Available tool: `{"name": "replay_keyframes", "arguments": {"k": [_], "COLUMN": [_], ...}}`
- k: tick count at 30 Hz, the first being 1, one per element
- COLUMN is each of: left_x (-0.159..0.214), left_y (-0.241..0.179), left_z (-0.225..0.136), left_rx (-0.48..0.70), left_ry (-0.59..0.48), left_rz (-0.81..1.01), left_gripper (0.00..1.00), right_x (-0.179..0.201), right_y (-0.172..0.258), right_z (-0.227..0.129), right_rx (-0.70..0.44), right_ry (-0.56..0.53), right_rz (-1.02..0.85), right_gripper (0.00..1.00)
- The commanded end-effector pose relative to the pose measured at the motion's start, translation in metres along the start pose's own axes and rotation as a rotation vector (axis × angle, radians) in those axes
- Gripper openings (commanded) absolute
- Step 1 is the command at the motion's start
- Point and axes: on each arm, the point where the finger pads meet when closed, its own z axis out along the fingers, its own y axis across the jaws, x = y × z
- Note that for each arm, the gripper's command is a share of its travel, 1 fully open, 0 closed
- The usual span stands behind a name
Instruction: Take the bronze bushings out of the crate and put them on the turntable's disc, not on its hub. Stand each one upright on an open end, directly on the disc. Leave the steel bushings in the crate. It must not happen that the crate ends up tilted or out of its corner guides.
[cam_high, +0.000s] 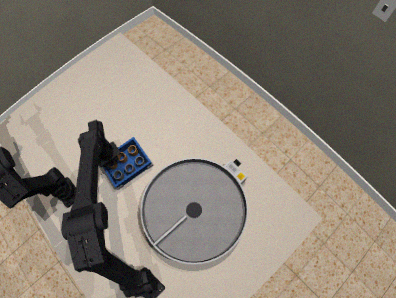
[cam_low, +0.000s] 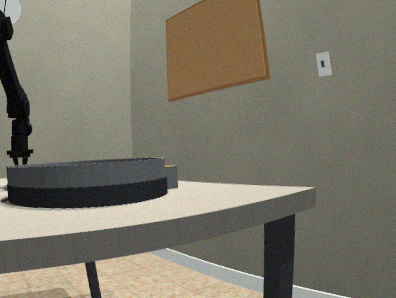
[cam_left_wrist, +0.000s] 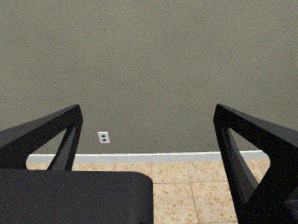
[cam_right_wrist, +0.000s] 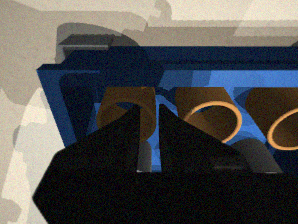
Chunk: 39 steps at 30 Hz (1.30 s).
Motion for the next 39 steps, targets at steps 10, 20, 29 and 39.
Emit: {"name": "replay_keyframes", "arguments": {"k": [10, 20, 29, 39], "left_x": [-0.0186, -0.0186, -0.0186, -0.0186], "left_y": [0.0041, 0.0041, 0.0041, 0.0041], "left_z": [-0.0068, -0.0068, -0.0068, -0.0068], "left_rx": [-0.008, -0.008, -0.008, -0.008], "left_ry": [-0.044, -0.044, -0.044, -0.044], "left_rz": [-0.014, -0.014, -0.014, -0.014], "left_gripper": [1.0, 1.0, 1.0, 1.0], "right_x": [-0.0113, -0.0114, -0.0114, -0.0114], "right_y": [-0.0011, -0.0009, -0.0009, -0.0009], "right_z": [-0.01, -0.01, -0.01, -0.01], "right_rx": [0.012, 0.011, 0.011, 0.011], "right_ry": [-0.037, -0.038, -0.038, -0.038], "right_rz": [-0.001, -0.001, -0.001, -0.001], "right_gripper": [0.0, 0.0, 0.0, 0.0]}}
